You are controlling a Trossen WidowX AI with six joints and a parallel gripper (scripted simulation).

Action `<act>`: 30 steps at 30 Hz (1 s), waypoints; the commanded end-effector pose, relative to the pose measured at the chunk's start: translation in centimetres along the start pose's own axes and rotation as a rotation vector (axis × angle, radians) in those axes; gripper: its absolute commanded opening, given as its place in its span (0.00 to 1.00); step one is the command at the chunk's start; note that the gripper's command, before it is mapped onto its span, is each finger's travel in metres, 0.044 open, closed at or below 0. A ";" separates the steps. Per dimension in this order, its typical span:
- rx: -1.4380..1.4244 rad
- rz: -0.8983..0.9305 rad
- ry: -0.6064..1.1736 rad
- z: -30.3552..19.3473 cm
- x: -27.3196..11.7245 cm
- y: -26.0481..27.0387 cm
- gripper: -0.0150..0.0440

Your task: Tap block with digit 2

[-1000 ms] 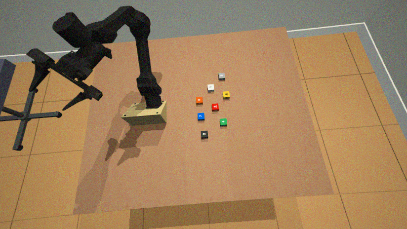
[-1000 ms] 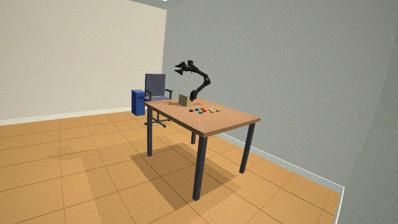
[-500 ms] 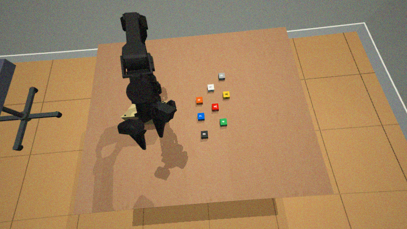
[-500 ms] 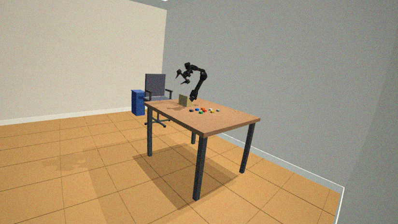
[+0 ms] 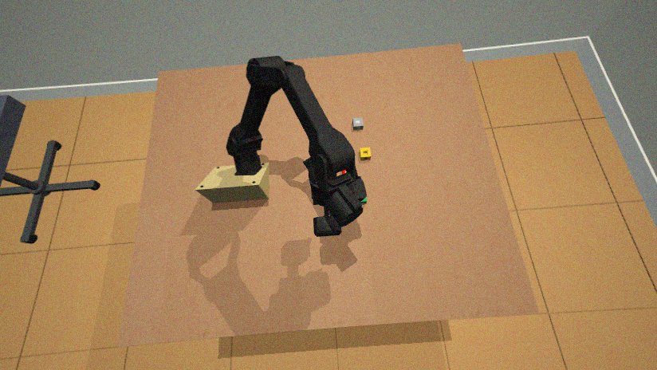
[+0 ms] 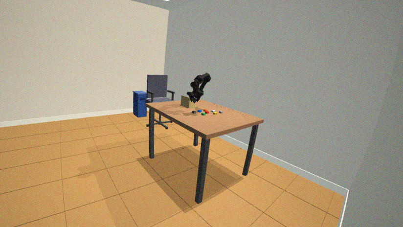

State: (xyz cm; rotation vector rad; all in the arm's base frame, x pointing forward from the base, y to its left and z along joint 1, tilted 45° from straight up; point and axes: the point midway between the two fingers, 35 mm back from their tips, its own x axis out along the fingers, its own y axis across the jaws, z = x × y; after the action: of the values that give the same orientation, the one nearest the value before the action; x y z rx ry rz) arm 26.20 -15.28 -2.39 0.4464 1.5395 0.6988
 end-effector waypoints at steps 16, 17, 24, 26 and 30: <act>-0.005 0.036 -0.011 0.5 0.0 0.4 0.93; -0.005 0.036 -0.011 0.5 0.0 0.4 0.93; -0.005 0.036 -0.012 0.8 3.4 0.3 0.75; -0.006 0.037 -0.013 0.8 6.3 0.5 0.67; -0.006 0.039 -0.013 0.7 8.1 0.8 0.49</act>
State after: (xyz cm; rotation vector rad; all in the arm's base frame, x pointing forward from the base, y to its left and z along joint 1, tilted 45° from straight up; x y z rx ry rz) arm 26.26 -10.33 -6.92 0.4666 1.5266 0.7357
